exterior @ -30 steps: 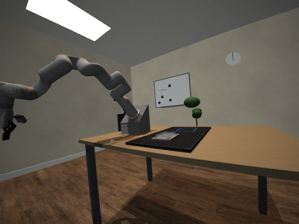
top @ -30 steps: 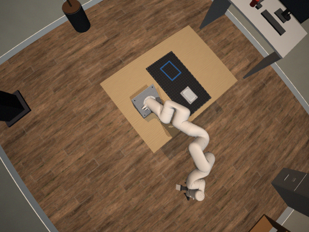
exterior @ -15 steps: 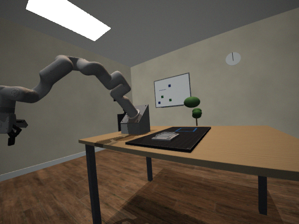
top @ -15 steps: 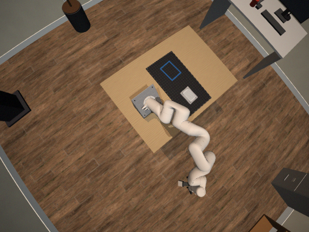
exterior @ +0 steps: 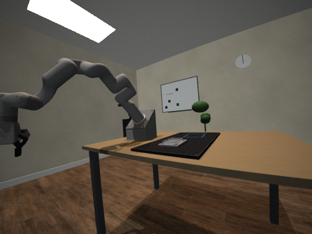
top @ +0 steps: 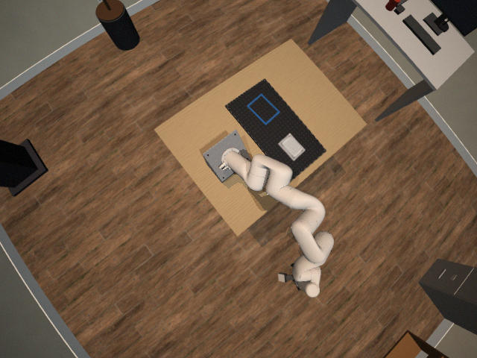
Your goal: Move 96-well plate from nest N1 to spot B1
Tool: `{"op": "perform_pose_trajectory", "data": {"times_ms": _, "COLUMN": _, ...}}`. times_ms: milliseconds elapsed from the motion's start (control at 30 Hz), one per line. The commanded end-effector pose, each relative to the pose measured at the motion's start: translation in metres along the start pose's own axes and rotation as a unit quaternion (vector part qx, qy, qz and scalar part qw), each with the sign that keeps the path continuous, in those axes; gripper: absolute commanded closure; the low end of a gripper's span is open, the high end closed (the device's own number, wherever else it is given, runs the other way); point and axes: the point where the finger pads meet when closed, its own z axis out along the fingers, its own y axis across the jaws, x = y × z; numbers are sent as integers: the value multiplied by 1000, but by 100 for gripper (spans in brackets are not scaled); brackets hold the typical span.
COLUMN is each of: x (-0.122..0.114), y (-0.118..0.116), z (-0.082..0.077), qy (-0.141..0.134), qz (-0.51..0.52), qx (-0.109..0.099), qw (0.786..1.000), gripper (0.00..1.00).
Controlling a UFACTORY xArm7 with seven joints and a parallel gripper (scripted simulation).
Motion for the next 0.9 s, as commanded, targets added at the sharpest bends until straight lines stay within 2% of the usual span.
{"op": "perform_pose_trajectory", "data": {"times_ms": 0, "x": -10, "y": 12, "z": 3, "qy": -14, "qz": -44, "qx": -27, "qw": 999, "gripper": 0}}
{"op": "perform_pose_trajectory", "data": {"times_ms": 67, "x": -16, "y": 19, "z": 6, "qy": -20, "qz": -62, "qx": -40, "qw": 997, "gripper": 0}}
{"op": "perform_pose_trajectory", "data": {"times_ms": 367, "x": -35, "y": 43, "z": 17, "qy": -20, "qz": -62, "qx": -40, "qw": 997, "gripper": 0}}
{"op": "perform_pose_trajectory", "data": {"times_ms": 567, "x": -53, "y": 67, "z": 22, "qy": -46, "qz": -136, "qx": -85, "qw": 986, "gripper": 0}}
{"op": "perform_pose_trajectory", "data": {"times_ms": 833, "x": -70, "y": 91, "z": 29, "qy": -46, "qz": -136, "qx": -85, "qw": 986, "gripper": 0}}
{"op": "perform_pose_trajectory", "data": {"times_ms": 867, "x": -73, "y": 95, "z": 29, "qy": -51, "qz": -150, "qx": -93, "qw": 983, "gripper": 0}}
